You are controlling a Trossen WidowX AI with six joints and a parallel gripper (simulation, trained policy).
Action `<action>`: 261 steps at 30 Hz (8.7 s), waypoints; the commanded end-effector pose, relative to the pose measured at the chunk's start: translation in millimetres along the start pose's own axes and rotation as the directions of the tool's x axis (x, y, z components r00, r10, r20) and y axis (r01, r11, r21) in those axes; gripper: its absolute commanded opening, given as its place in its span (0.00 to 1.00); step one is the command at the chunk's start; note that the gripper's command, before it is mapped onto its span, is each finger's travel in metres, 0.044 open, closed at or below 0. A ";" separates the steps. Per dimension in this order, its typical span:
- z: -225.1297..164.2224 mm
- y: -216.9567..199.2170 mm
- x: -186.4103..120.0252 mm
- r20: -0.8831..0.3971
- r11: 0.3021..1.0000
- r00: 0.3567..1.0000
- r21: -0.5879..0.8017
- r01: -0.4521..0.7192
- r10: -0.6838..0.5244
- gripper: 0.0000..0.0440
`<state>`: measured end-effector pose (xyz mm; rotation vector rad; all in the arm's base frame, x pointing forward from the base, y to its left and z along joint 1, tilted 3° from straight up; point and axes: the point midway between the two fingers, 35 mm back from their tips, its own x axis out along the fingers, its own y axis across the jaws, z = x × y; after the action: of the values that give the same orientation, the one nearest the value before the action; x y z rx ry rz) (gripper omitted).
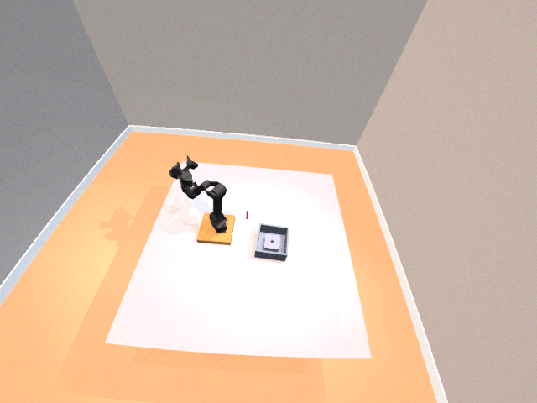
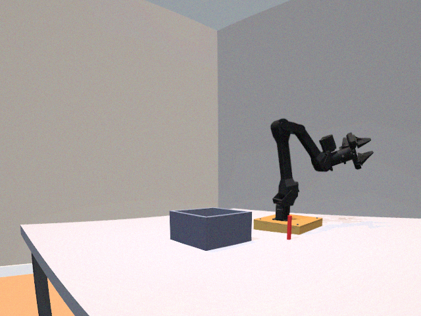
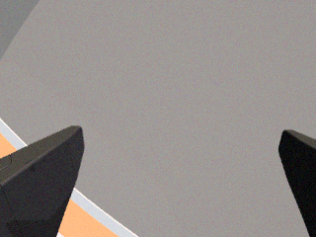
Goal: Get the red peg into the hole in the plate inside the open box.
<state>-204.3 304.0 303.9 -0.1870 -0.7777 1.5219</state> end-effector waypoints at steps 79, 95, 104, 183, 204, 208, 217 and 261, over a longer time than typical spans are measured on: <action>-295.9 -187.7 -265.5 -0.864 0.022 -0.410 -0.422 0.906 0.294 0.99; -305.1 -187.3 -305.7 -0.748 -0.308 -0.487 -0.643 0.701 0.451 0.93; -314.9 -186.0 -317.0 -0.723 -0.361 -0.494 -0.678 0.640 0.483 0.91; -276.8 -231.5 -292.9 -0.738 -0.190 -0.527 -0.640 0.744 0.423 0.49; -313.7 -185.9 -326.8 -0.652 -0.226 -0.570 -0.734 0.641 0.500 0.66; -324.0 -178.9 -332.2 -0.651 -0.236 -0.577 -0.738 0.632 0.494 0.66; -339.2 -169.4 -340.5 -0.652 -0.246 -0.589 -0.743 0.623 0.478 0.56; -259.8 -295.5 -379.2 -0.627 -0.504 -0.702 -0.751 0.427 0.339 0.00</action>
<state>228.0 21.1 144.8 0.3873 1.1310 -0.8617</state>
